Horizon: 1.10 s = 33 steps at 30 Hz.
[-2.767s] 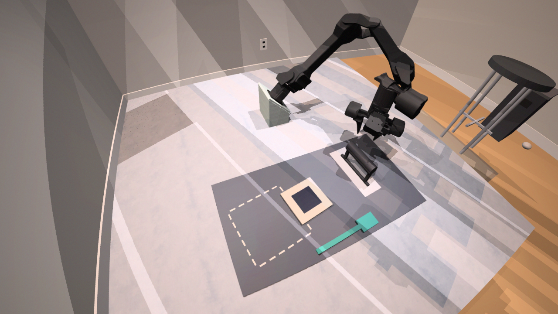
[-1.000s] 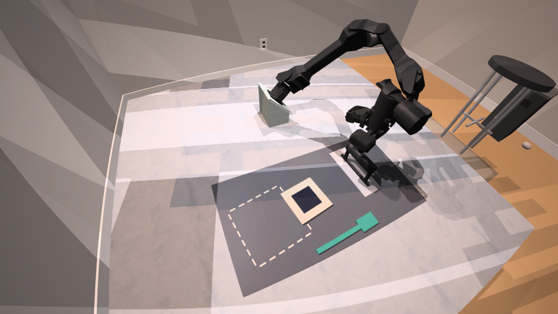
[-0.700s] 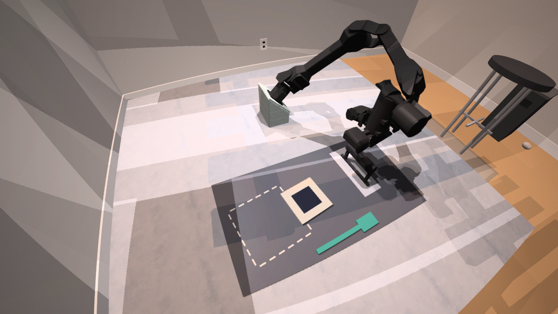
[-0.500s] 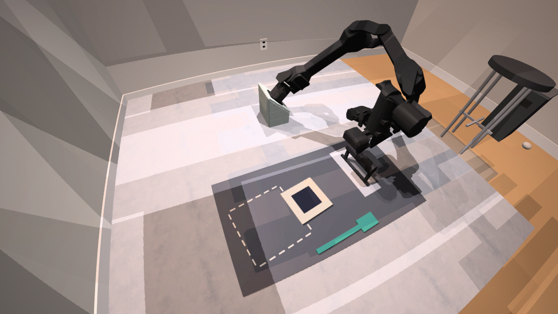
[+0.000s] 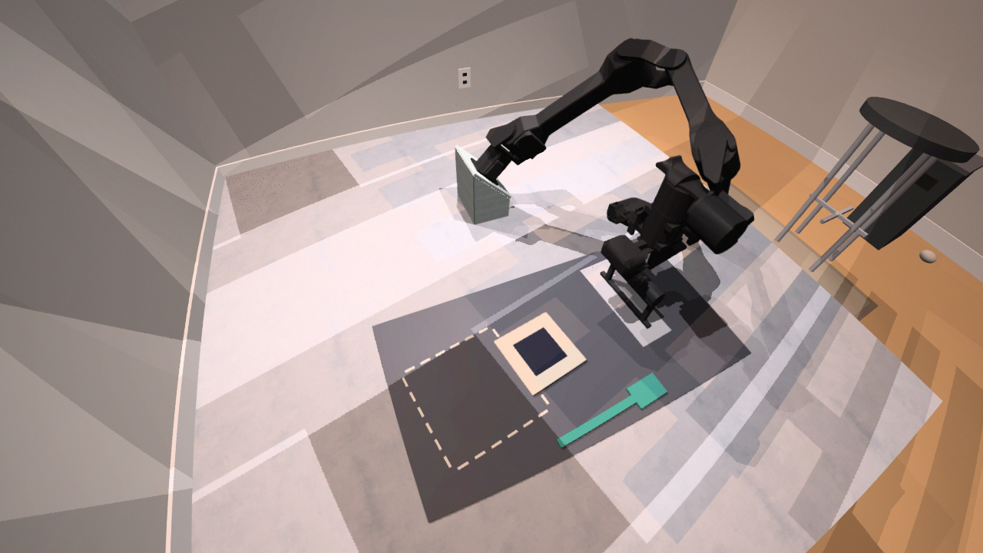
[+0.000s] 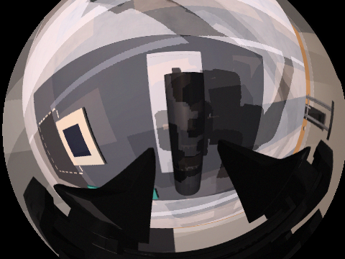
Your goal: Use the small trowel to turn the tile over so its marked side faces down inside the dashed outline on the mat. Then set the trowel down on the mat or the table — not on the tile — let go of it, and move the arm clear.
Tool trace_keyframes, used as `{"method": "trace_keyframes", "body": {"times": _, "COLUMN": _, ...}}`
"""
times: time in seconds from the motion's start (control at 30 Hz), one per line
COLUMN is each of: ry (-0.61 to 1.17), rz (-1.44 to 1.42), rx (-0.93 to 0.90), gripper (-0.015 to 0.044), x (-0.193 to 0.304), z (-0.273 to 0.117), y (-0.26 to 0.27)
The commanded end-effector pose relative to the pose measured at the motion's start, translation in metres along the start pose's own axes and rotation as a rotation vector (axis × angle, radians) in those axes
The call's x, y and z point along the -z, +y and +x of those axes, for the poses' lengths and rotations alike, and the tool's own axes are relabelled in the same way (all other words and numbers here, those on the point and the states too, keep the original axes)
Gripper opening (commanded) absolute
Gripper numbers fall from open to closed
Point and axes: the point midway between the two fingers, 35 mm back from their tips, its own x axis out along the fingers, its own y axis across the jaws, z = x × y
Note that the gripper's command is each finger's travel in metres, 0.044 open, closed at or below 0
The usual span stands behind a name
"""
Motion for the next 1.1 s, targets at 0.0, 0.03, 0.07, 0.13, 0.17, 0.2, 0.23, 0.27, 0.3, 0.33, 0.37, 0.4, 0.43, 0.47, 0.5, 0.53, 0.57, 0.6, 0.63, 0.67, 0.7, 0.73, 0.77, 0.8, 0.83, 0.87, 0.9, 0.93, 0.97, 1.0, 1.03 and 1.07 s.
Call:
{"method": "trace_keyframes", "body": {"times": 0.0, "ry": -0.001, "rz": 0.006, "rx": 0.005, "gripper": 0.0270, "x": -0.001, "z": 0.006, "y": 0.000}}
{"method": "trace_keyframes", "body": {"times": 0.03, "ry": -0.001, "rz": 0.006, "rx": 0.005, "gripper": 0.0270, "x": -0.001, "z": 0.008, "y": 0.000}}
{"method": "trace_keyframes", "body": {"times": 0.07, "ry": -0.001, "rz": 0.006, "rx": 0.005, "gripper": 0.0270, "x": -0.001, "z": 0.010, "y": 0.000}}
{"method": "trace_keyframes", "body": {"times": 0.13, "ry": -0.001, "rz": 0.006, "rx": 0.005, "gripper": 0.0270, "x": -0.001, "z": 0.013, "y": 0.000}}
{"method": "trace_keyframes", "body": {"times": 0.17, "ry": -0.001, "rz": 0.006, "rx": 0.006, "gripper": 0.0270, "x": -0.001, "z": 0.014, "y": 0.000}}
{"method": "trace_keyframes", "body": {"times": 0.2, "ry": -0.001, "rz": 0.006, "rx": 0.006, "gripper": 0.0270, "x": -0.001, "z": 0.016, "y": 0.000}}
{"method": "trace_keyframes", "body": {"times": 0.23, "ry": -0.001, "rz": 0.006, "rx": 0.006, "gripper": 0.0270, "x": -0.001, "z": 0.018, "y": 0.000}}
{"method": "trace_keyframes", "body": {"times": 0.27, "ry": -0.001, "rz": 0.006, "rx": 0.006, "gripper": 0.0270, "x": -0.001, "z": 0.019, "y": 0.000}}
{"method": "trace_keyframes", "body": {"times": 0.3, "ry": -0.001, "rz": 0.006, "rx": 0.006, "gripper": 0.0270, "x": -0.001, "z": 0.020, "y": 0.000}}
{"method": "trace_keyframes", "body": {"times": 0.33, "ry": -0.001, "rz": 0.006, "rx": 0.006, "gripper": 0.0270, "x": -0.001, "z": 0.020, "y": 0.000}}
{"method": "trace_keyframes", "body": {"times": 0.37, "ry": -0.001, "rz": 0.006, "rx": 0.006, "gripper": 0.0244, "x": -0.001, "z": 0.020, "y": 0.000}}
{"method": "trace_keyframes", "body": {"times": 0.4, "ry": -0.001, "rz": 0.006, "rx": 0.006, "gripper": 0.0217, "x": -0.001, "z": 0.020, "y": 0.000}}
{"method": "trace_keyframes", "body": {"times": 0.43, "ry": -0.001, "rz": 0.006, "rx": 0.006, "gripper": 0.0191, "x": -0.001, "z": 0.020, "y": 0.000}}
{"method": "trace_keyframes", "body": {"times": 0.47, "ry": -0.001, "rz": 0.006, "rx": 0.006, "gripper": 0.0165, "x": -0.001, "z": 0.020, "y": 0.000}}
{"method": "trace_keyframes", "body": {"times": 0.5, "ry": -0.001, "rz": 0.006, "rx": 0.006, "gripper": 0.0139, "x": -0.001, "z": 0.020, "y": 0.000}}
{"method": "trace_keyframes", "body": {"times": 0.53, "ry": -0.001, "rz": 0.006, "rx": 0.006, "gripper": 0.0132, "x": -0.001, "z": 0.020, "y": 0.000}}
{"method": "trace_keyframes", "body": {"times": 0.57, "ry": -0.001, "rz": 0.006, "rx": 0.006, "gripper": 0.0130, "x": -0.001, "z": 0.020, "y": 0.000}}
{"method": "trace_keyframes", "body": {"times": 0.6, "ry": -0.001, "rz": 0.006, "rx": 0.006, "gripper": 0.0130, "x": -0.001, "z": 0.020, "y": 0.000}}
{"method": "trace_keyframes", "body": {"times": 0.63, "ry": -0.001, "rz": 0.006, "rx": 0.006, "gripper": 0.0130, "x": -0.001, "z": 0.020, "y": 0.000}}
{"method": "trace_keyframes", "body": {"times": 0.67, "ry": -0.001, "rz": 0.006, "rx": 0.006, "gripper": 0.0130, "x": -0.001, "z": 0.020, "y": 0.000}}
{"method": "trace_keyframes", "body": {"times": 0.7, "ry": -0.001, "rz": 0.006, "rx": 0.006, "gripper": 0.0130, "x": -0.001, "z": 0.020, "y": 0.000}}
{"method": "trace_keyframes", "body": {"times": 0.73, "ry": -0.001, "rz": 0.006, "rx": 0.006, "gripper": 0.0130, "x": -0.001, "z": 0.020, "y": 0.000}}
{"method": "trace_keyframes", "body": {"times": 0.77, "ry": -0.001, "rz": 0.006, "rx": 0.006, "gripper": 0.0130, "x": -0.001, "z": 0.020, "y": 0.000}}
{"method": "trace_keyframes", "body": {"times": 0.8, "ry": -0.001, "rz": 0.006, "rx": 0.006, "gripper": 0.0130, "x": -0.001, "z": 0.020, "y": 0.000}}
{"method": "trace_keyframes", "body": {"times": 0.83, "ry": -0.001, "rz": 0.006, "rx": 0.006, "gripper": 0.0130, "x": -0.001, "z": 0.020, "y": 0.000}}
{"method": "trace_keyframes", "body": {"times": 0.87, "ry": -0.001, "rz": 0.006, "rx": 0.006, "gripper": 0.0130, "x": -0.001, "z": 0.020, "y": 0.000}}
{"method": "trace_keyframes", "body": {"times": 0.9, "ry": -0.001, "rz": 0.006, "rx": 0.006, "gripper": 0.0130, "x": -0.001, "z": 0.020, "y": 0.000}}
{"method": "trace_keyframes", "body": {"times": 0.93, "ry": -0.001, "rz": 0.006, "rx": 0.006, "gripper": 0.0130, "x": -0.001, "z": 0.020, "y": 0.000}}
{"method": "trace_keyframes", "body": {"times": 0.97, "ry": -0.001, "rz": 0.006, "rx": 0.006, "gripper": 0.0130, "x": -0.001, "z": 0.020, "y": 0.000}}
{"method": "trace_keyframes", "body": {"times": 1.0, "ry": -0.001, "rz": 0.006, "rx": 0.006, "gripper": 0.0130, "x": -0.001, "z": 0.020, "y": 0.000}}
{"method": "trace_keyframes", "body": {"times": 1.03, "ry": -0.001, "rz": 0.006, "rx": 0.006, "gripper": 0.0130, "x": -0.001, "z": 0.020, "y": 0.000}}
{"method": "trace_keyframes", "body": {"times": 1.07, "ry": -0.001, "rz": 0.006, "rx": 0.006, "gripper": 0.0130, "x": -0.001, "z": 0.020, "y": 0.000}}
